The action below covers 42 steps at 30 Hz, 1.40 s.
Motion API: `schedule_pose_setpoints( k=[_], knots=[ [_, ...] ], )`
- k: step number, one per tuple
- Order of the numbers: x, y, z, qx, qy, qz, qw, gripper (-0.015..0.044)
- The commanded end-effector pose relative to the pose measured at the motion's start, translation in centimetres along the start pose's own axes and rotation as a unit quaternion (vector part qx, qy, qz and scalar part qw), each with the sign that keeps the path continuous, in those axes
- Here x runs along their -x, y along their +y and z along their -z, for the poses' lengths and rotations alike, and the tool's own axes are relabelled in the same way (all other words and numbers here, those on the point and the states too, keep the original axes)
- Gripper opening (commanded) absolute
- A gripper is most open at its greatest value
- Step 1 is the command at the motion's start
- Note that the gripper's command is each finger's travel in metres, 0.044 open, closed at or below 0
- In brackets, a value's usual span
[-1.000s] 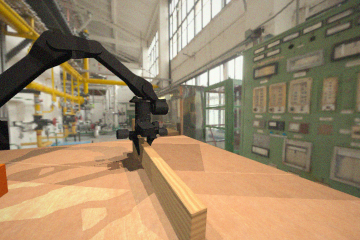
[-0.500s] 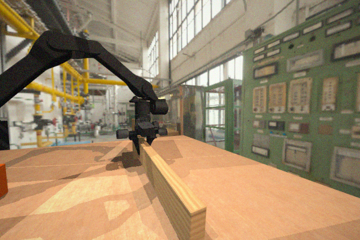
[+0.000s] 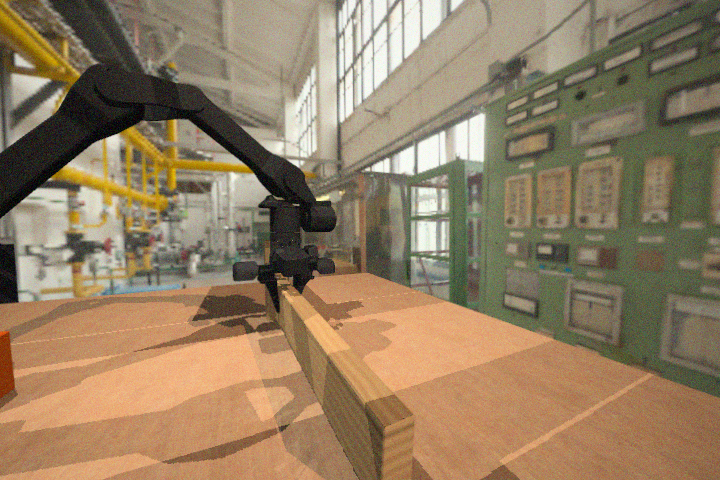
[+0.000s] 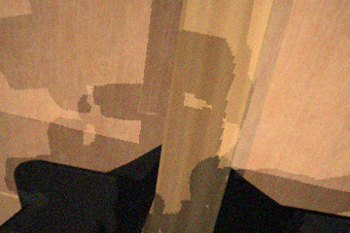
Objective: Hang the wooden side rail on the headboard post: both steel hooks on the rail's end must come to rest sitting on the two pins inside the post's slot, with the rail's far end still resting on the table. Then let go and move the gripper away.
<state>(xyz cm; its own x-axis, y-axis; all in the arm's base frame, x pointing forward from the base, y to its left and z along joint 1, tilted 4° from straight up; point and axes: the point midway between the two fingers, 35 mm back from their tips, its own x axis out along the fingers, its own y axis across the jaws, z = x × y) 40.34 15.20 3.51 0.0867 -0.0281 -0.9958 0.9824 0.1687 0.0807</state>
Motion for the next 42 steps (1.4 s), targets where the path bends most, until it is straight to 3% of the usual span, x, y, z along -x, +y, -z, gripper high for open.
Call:
schedule_pose_setpoints(
  k=[1, 42],
  knots=[
    [0.22, 0.08, 0.26, 0.000, 0.003, -0.003, 1.000, 0.0000],
    [0.43, 0.35, 0.58, 0.000, 0.003, -0.004, 1.000, 0.0000]
  ],
)
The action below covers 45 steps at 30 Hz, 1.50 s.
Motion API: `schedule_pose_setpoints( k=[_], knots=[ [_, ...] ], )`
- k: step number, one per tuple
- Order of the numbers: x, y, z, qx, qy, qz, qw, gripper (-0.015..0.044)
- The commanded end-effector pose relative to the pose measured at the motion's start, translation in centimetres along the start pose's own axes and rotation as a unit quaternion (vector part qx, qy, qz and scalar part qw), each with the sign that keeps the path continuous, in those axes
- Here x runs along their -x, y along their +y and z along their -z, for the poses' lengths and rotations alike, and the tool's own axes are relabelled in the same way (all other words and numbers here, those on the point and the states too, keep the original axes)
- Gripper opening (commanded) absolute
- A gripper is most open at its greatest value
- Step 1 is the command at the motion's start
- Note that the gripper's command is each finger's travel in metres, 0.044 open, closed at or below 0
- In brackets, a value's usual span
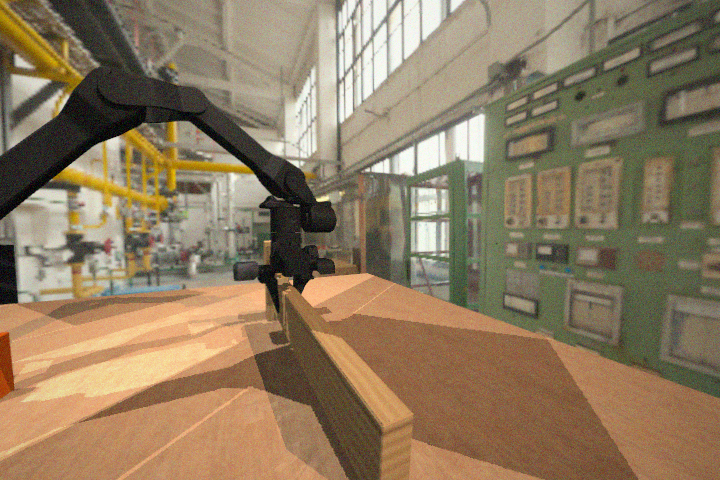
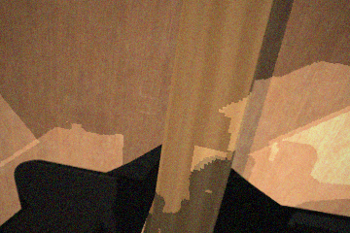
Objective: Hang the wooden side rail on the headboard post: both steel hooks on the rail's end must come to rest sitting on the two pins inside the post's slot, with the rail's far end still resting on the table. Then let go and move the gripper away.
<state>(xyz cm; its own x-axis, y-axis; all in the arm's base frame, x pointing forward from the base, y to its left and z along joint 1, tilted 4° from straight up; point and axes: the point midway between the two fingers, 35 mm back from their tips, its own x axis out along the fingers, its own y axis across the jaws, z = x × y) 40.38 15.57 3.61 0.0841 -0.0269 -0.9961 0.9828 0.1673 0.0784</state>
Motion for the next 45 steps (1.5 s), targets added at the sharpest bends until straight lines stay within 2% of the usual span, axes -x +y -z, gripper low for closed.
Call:
schedule_pose_setpoints(
  k=[1, 45],
  knots=[
    [0.31, 0.23, 0.24, 0.000, 0.002, -0.005, 1.000, 0.0000],
    [0.25, 0.14, 0.68, 0.000, 0.003, -0.005, 1.000, 0.0000]
  ],
)
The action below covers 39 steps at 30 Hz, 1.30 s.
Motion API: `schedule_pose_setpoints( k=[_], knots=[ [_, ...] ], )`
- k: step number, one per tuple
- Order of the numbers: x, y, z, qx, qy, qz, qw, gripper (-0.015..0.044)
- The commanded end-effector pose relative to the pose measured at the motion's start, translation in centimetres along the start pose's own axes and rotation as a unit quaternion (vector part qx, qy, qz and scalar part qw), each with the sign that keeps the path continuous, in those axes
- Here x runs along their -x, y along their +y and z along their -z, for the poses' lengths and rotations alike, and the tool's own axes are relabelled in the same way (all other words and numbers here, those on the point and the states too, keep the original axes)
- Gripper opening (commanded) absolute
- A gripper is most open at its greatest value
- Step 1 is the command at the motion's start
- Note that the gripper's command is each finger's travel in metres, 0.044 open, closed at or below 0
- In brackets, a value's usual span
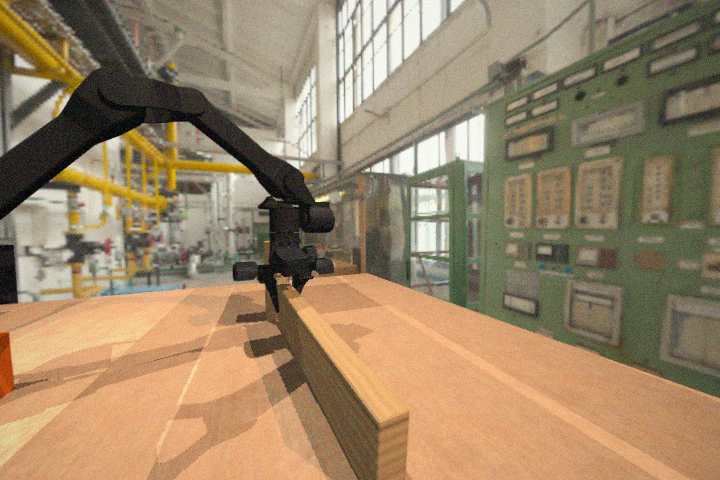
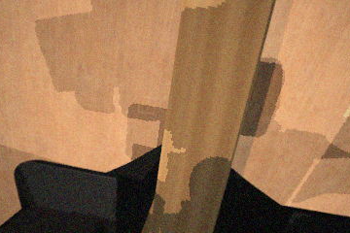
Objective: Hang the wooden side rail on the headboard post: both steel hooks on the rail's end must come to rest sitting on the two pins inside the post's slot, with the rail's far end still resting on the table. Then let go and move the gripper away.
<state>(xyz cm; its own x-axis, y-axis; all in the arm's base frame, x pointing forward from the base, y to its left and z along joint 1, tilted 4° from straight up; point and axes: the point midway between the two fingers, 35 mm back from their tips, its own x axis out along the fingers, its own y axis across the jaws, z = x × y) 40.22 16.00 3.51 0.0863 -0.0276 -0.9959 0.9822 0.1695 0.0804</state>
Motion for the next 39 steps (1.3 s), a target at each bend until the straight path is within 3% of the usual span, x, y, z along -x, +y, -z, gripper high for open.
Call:
schedule_pose_setpoints(
  k=[1, 39],
  knots=[
    [0.34, 0.24, 0.23, -0.001, 0.003, -0.004, 1.000, 0.0000],
    [0.27, 0.27, 0.60, -0.001, 0.003, -0.004, 1.000, 0.0000]
  ],
)
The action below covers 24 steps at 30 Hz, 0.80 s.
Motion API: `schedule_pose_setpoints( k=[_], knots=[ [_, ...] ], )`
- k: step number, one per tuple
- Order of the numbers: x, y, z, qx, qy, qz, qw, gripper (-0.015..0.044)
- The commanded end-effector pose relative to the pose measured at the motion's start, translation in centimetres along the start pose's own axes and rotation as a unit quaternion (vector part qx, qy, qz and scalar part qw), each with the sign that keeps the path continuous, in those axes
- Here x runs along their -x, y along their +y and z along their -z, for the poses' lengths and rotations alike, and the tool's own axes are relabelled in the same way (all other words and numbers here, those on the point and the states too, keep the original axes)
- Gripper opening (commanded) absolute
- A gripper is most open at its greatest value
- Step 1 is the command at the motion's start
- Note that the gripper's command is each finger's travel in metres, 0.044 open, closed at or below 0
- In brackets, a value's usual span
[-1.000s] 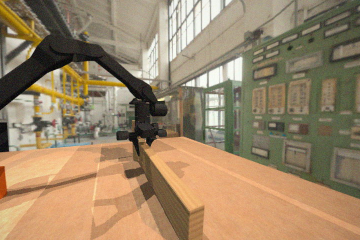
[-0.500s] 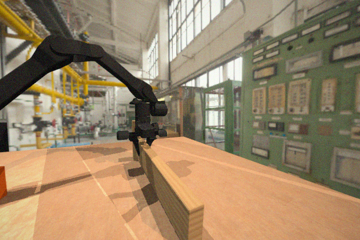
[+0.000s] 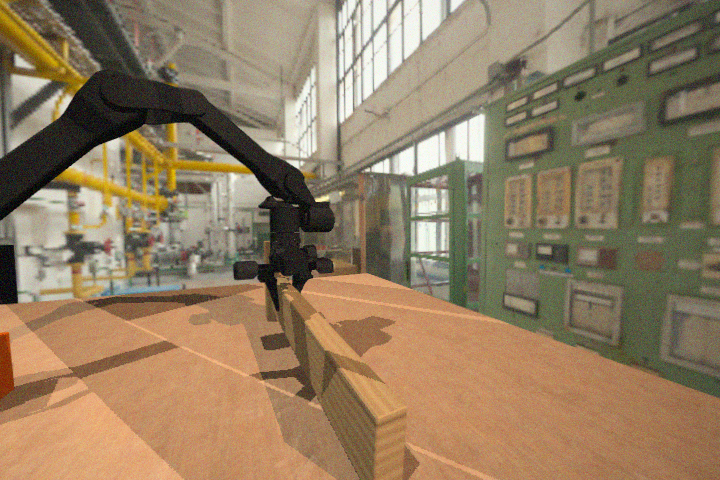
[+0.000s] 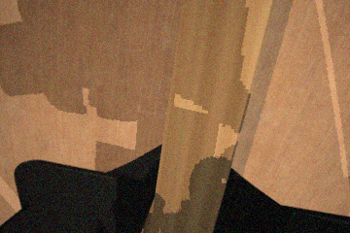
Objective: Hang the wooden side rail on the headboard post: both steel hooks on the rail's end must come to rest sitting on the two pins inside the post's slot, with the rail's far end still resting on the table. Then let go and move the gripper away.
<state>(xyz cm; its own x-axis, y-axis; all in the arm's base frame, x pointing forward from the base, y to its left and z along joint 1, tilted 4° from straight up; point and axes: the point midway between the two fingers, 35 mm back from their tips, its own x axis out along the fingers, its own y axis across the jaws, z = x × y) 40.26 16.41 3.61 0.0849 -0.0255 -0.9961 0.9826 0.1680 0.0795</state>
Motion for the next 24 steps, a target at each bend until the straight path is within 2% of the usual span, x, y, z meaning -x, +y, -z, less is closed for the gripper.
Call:
schedule_pose_setpoints(
  k=[1, 24],
  knots=[
    [0.15, 0.14, 0.22, 0.000, 0.002, -0.004, 1.000, 0.0000],
    [-0.05, 0.00, 0.39, 0.000, 0.002, -0.004, 1.000, 0.0000]
  ],
)
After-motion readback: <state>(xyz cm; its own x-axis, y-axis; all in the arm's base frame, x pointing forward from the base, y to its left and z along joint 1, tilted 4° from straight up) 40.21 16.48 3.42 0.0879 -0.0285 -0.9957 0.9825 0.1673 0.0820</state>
